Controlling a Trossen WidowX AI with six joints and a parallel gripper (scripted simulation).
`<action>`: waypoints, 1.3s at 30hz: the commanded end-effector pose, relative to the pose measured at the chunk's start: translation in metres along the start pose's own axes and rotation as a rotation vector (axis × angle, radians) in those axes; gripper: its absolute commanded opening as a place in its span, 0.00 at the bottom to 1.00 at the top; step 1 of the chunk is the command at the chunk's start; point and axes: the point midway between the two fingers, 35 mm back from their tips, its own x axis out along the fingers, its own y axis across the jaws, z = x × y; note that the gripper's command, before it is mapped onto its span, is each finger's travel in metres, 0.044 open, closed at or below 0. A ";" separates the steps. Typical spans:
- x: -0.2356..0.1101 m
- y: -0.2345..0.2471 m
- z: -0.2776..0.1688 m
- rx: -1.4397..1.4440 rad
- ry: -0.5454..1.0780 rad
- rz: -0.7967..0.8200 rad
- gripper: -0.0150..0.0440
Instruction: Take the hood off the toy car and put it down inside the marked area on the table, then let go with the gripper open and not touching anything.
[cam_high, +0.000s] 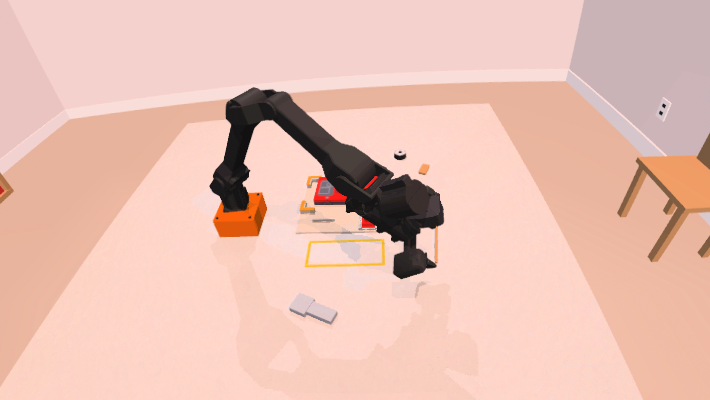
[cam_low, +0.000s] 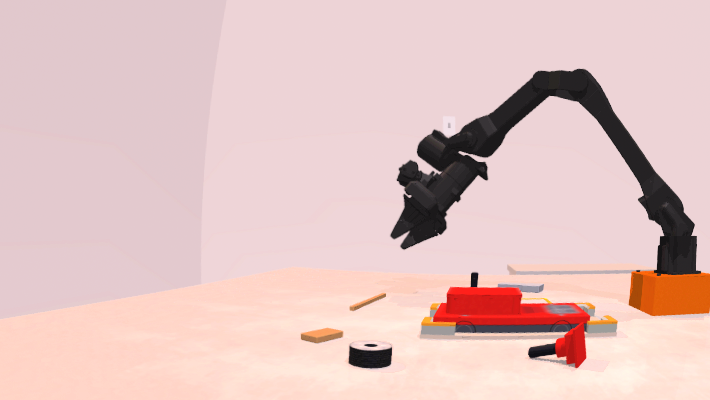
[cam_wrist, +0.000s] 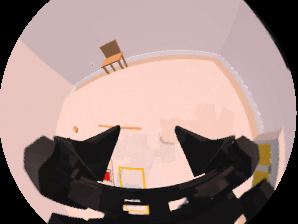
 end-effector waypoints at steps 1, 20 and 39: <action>0.011 0.064 -0.017 0.031 0.138 0.021 1.00; -0.059 0.295 -0.157 -0.115 0.692 -0.189 1.00; -0.050 0.293 -0.164 -0.115 0.692 -0.189 1.00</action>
